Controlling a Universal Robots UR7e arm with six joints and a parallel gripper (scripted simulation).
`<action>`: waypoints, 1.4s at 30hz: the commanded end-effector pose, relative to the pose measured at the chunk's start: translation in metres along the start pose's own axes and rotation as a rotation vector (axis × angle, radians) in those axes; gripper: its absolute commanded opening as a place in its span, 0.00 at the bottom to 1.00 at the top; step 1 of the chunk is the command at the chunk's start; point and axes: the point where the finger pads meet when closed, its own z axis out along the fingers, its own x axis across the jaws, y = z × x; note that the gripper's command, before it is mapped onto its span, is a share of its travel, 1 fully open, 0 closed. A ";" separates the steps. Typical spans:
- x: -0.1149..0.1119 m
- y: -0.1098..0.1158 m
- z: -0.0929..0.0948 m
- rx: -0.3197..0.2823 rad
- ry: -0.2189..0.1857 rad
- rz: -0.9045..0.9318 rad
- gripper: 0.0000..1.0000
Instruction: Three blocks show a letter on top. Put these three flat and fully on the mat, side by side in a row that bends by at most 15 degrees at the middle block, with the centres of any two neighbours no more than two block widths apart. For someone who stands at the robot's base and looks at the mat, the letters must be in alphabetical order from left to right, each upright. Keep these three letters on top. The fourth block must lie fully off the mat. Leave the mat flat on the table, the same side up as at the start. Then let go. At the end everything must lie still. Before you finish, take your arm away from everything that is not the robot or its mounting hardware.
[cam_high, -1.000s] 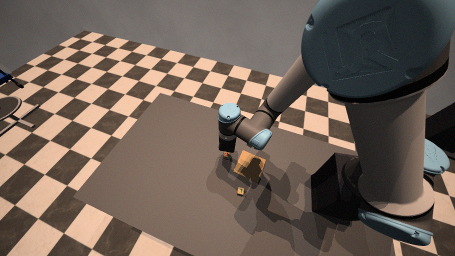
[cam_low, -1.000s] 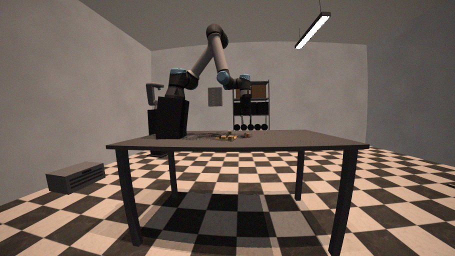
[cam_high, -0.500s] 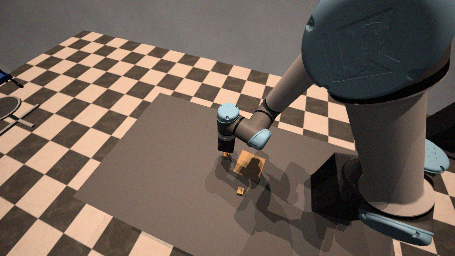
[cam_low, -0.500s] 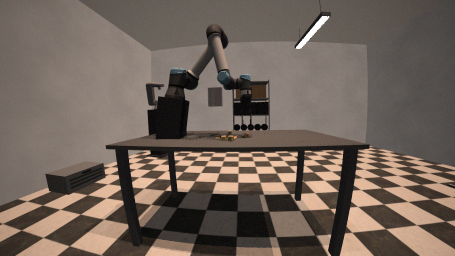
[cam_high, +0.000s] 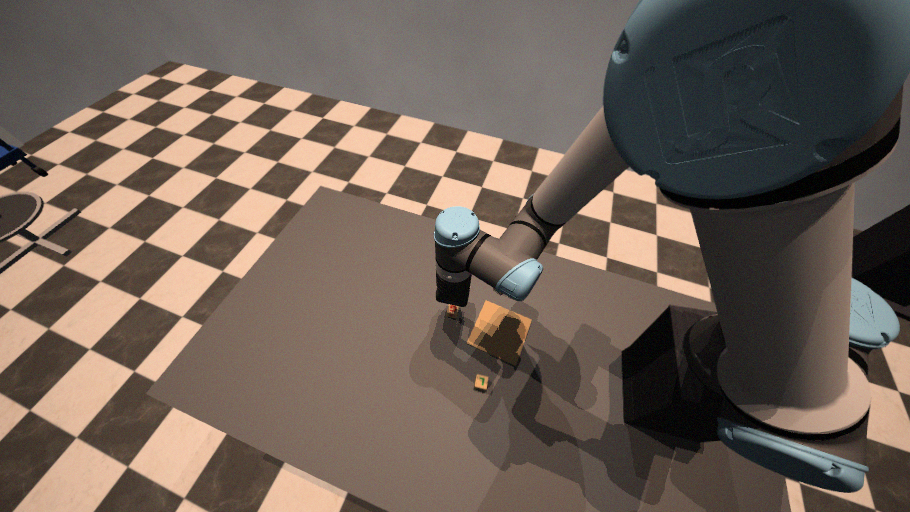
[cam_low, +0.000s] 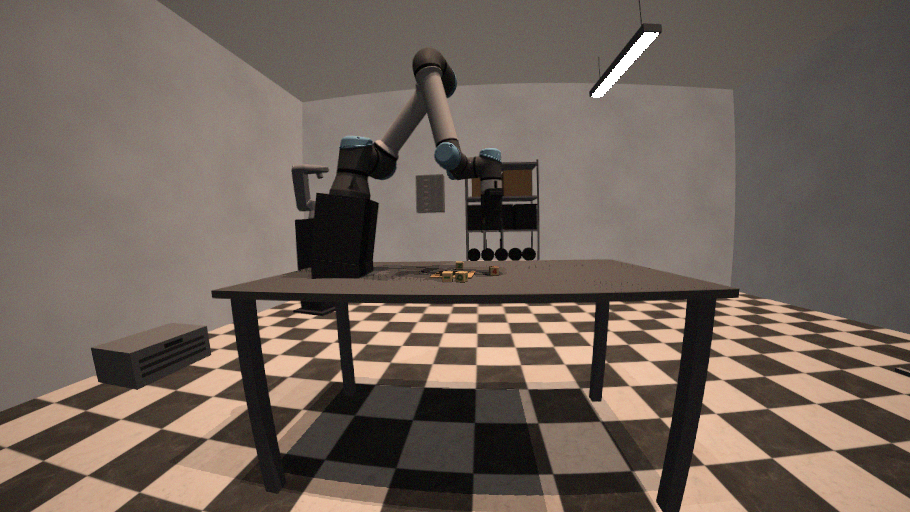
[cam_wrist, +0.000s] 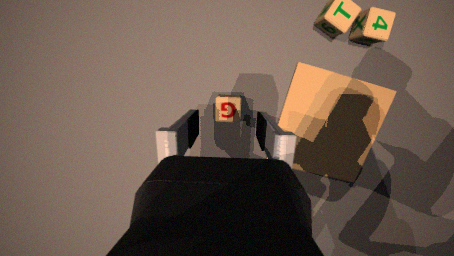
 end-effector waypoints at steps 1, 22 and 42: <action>0.000 0.000 0.000 0.001 0.000 0.000 1.00; -0.001 0.000 0.002 0.001 0.000 0.000 1.00; -0.002 0.000 0.020 0.002 -0.001 0.000 1.00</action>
